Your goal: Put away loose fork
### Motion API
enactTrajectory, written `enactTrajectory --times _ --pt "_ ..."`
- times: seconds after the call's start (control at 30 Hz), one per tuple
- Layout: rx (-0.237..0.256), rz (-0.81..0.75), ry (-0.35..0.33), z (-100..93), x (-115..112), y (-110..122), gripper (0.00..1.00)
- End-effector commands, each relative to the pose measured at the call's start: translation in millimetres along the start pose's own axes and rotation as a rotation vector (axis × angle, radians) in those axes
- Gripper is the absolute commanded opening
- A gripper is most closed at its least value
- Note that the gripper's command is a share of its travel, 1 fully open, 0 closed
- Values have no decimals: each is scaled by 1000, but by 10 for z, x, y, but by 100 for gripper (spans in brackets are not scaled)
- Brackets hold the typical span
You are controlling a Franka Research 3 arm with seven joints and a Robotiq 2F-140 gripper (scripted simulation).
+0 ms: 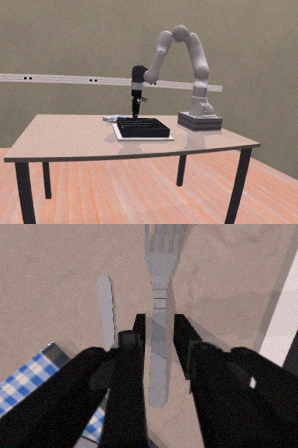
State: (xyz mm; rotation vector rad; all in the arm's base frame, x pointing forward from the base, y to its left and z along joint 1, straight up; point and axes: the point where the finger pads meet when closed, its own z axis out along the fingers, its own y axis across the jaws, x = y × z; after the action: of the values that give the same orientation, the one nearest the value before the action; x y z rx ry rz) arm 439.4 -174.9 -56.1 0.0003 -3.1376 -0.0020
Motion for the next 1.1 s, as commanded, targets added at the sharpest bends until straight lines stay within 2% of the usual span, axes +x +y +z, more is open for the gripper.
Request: enactTrajectory --times 0.0,0.97,1.0,1.07 --pt "3 5 -7 26 -26 -4 26" --pt "3 5 -7 49 -26 -4 26" --pt "3 5 -7 49 -26 -4 13" --pt "3 5 -7 49 -26 -4 13"
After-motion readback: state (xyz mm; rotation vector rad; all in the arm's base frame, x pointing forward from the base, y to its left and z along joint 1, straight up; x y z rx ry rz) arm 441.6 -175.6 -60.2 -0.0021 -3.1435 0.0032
